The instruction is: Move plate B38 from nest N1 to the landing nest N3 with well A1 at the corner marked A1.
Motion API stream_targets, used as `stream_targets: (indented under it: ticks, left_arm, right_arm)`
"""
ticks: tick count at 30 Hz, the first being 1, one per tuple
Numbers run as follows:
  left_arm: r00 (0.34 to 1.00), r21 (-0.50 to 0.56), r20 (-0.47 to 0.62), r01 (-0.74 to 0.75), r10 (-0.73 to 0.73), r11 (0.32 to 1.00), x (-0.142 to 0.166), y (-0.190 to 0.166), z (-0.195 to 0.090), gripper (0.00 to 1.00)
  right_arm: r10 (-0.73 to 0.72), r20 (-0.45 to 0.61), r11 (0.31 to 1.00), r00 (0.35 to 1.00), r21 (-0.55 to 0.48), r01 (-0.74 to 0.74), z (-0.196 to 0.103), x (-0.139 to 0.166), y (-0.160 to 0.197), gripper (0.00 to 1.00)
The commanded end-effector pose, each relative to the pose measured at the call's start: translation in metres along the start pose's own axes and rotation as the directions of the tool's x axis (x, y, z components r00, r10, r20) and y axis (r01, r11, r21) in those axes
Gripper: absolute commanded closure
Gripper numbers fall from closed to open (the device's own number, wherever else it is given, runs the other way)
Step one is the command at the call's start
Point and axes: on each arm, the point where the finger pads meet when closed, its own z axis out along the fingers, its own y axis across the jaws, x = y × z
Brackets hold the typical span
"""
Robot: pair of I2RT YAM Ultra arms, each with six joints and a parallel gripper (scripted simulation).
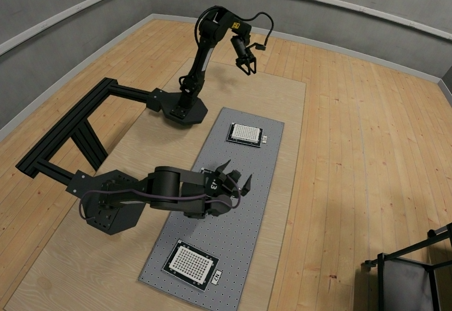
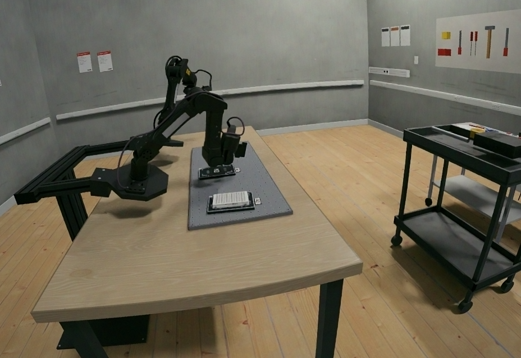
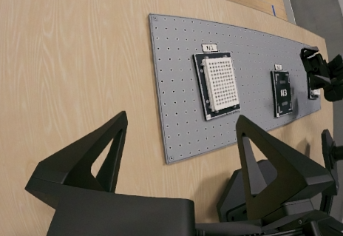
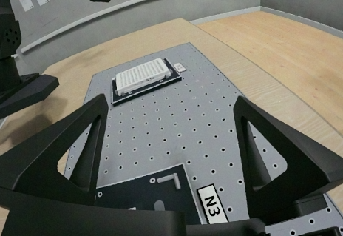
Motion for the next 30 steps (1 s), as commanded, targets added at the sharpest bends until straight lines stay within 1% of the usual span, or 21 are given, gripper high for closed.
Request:
stream_targets:
  ticks: [1, 18, 21, 23, 24, 28, 30]
  left_arm:
    - [1.000, -0.005, 0.002, -0.006, 0.006, 1.000, -0.002, 0.000, -0.001, 0.00]
    - [1.000, -0.005, 0.002, -0.006, 0.006, 1.000, -0.002, 0.000, -0.001, 0.00]
    - [0.998, -0.020, 0.013, -0.058, 0.058, 0.998, -0.003, 0.002, 0.000, 0.00]
    - [0.994, -0.028, 0.014, -0.111, 0.112, 0.993, -0.003, 0.001, 0.004, 0.00]
    - [0.990, -0.033, 0.015, -0.143, 0.143, 0.989, -0.001, -0.001, 0.007, 0.00]
    - [0.977, -0.034, 0.016, -0.212, 0.212, 0.977, 0.005, -0.010, 0.017, 0.00]
    - [0.967, -0.037, 0.016, -0.252, 0.253, 0.967, 0.008, -0.014, 0.022, 0.00]
  right_arm:
    - [-0.016, 0.010, 1.000, 1.000, -0.003, 0.016, 0.001, -0.006, 0.000, 0.00]
    - [-0.016, 0.010, 1.000, 1.000, -0.003, 0.016, 0.001, -0.006, 0.000, 0.00]
    - [0.055, -0.010, 0.997, 0.998, 0.055, -0.054, -0.001, -0.002, -0.008, 0.00]
    - [0.132, -0.018, 0.981, 0.991, 0.147, -0.128, -0.008, -0.002, -0.022, 0.00]
    - [0.181, -0.016, 0.964, 0.983, 0.203, -0.174, -0.012, -0.002, -0.030, 0.00]
    - [0.282, 0.006, 0.906, 0.959, 0.327, -0.268, -0.025, -0.008, -0.042, 0.00]
    - [0.334, 0.027, 0.862, 0.942, 0.396, -0.317, -0.035, -0.009, -0.050, 0.00]
